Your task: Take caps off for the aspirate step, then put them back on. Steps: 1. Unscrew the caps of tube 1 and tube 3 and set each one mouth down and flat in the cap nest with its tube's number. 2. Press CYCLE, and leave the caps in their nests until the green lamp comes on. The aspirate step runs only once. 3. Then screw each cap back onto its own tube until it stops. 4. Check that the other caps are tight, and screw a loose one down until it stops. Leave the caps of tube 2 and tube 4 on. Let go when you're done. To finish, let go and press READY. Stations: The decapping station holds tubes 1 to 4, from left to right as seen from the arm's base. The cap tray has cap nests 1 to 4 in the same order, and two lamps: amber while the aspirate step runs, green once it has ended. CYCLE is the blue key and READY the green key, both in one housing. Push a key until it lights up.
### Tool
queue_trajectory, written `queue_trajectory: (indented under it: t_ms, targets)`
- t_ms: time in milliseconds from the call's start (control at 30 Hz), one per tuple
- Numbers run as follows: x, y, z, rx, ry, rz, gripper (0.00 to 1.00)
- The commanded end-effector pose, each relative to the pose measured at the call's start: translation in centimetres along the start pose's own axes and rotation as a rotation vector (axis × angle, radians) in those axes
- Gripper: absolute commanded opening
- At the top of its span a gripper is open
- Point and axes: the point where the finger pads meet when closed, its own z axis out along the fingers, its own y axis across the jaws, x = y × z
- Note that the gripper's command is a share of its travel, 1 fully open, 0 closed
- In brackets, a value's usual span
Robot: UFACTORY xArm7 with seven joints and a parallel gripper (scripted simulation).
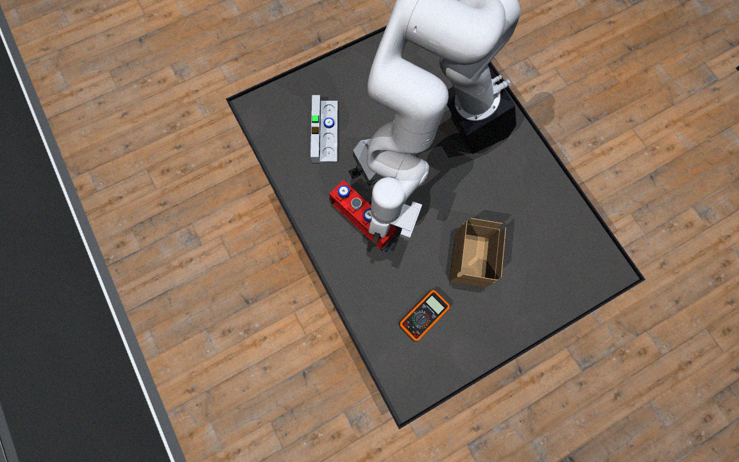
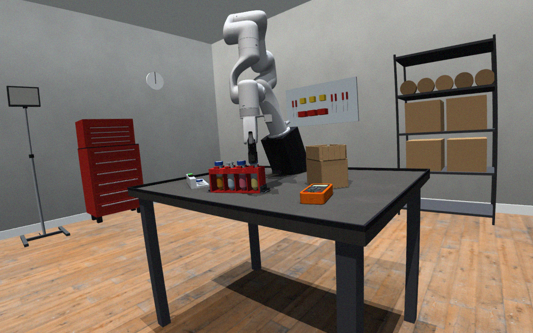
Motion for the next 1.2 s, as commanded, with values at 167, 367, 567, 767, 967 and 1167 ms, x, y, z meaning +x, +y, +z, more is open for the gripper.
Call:
queue_trajectory:
  t_ms: [167, 367, 567, 767, 967, 1167]
  targets:
    - [0.00, 0.13, 0.14, -0.002, 0.001, 0.000, 0.00]
    - [0.00, 0.13, 0.14, -0.002, 0.001, 0.000, 0.00]
    - [0.00, 0.13, 0.14, -0.002, 0.001, 0.000, 0.00]
    - [0.00, 0.13, 0.18, -0.002, 0.001, 0.167, 0.00]
    - [0.00, 0.14, 0.21, -0.002, 0.002, 0.367, 0.00]
    - [0.00, 0.14, 0.23, -0.002, 0.002, 0.500, 0.00]
